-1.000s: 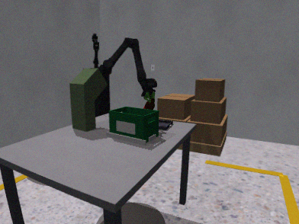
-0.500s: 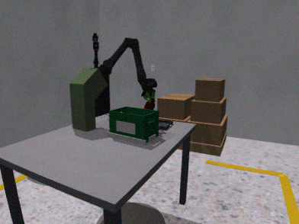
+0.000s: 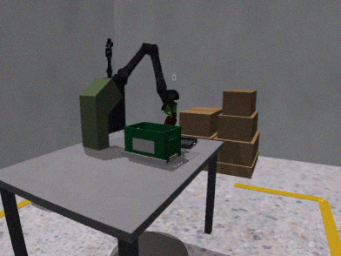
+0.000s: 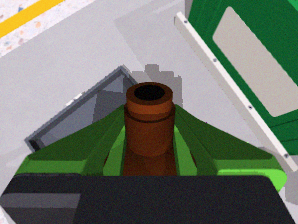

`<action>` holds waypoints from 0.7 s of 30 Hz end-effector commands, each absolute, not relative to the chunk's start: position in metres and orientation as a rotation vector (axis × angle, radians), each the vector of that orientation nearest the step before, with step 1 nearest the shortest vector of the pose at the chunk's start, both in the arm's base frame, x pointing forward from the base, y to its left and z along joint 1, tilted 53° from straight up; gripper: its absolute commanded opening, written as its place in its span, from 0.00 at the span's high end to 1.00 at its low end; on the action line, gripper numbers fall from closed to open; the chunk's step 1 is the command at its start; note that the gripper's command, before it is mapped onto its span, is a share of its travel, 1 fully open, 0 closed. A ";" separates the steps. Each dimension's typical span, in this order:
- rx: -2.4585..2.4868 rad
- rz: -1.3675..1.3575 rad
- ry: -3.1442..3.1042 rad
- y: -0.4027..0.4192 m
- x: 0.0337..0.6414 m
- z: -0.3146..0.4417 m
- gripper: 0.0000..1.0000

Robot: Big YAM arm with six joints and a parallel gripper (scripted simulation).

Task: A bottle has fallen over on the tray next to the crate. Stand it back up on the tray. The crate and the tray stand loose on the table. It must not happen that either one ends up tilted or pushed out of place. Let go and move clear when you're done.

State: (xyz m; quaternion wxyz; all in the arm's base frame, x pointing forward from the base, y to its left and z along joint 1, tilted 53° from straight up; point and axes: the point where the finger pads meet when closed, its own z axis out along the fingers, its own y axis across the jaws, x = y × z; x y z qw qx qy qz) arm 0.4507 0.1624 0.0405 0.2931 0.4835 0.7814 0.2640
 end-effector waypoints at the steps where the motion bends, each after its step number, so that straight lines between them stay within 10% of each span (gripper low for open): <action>1: 1.289 0.721 2.054 0.162 0.452 0.047 1.00; 21: 1.291 0.712 2.056 0.164 0.451 0.044 1.00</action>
